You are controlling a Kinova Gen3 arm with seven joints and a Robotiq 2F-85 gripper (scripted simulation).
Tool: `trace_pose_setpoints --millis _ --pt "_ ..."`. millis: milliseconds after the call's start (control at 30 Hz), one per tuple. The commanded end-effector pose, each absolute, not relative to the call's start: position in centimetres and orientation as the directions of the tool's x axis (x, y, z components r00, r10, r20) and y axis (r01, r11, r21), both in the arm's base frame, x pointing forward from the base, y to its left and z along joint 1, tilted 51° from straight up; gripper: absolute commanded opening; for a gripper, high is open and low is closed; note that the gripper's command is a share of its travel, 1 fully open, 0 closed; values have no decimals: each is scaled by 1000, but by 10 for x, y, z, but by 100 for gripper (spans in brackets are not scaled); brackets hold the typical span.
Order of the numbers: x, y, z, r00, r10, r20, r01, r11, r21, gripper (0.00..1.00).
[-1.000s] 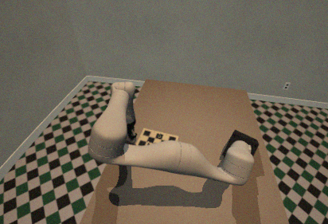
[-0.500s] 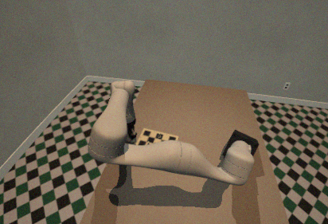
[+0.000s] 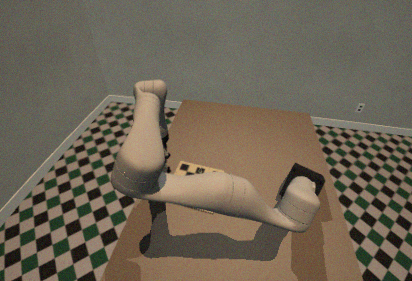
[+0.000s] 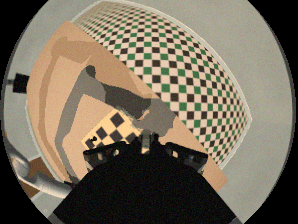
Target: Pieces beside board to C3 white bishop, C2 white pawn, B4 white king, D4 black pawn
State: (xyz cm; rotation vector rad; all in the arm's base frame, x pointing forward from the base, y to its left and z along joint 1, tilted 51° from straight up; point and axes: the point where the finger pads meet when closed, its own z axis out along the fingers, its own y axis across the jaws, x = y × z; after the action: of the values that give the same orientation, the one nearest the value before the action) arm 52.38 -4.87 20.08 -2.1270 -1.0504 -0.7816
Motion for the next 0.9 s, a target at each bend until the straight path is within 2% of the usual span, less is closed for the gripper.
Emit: trace_pose_setpoints --millis 0,433,633,867 --pt "524 -62 209 503 454 735 829 -494 -262 0" --pt "523 -63 209 508 451 734 826 -496 -266 0" --pt "503 -70 196 594 400 698 767 -542 -343 0" --pt "413 -83 153 879 116 463 415 -666 -620 0"
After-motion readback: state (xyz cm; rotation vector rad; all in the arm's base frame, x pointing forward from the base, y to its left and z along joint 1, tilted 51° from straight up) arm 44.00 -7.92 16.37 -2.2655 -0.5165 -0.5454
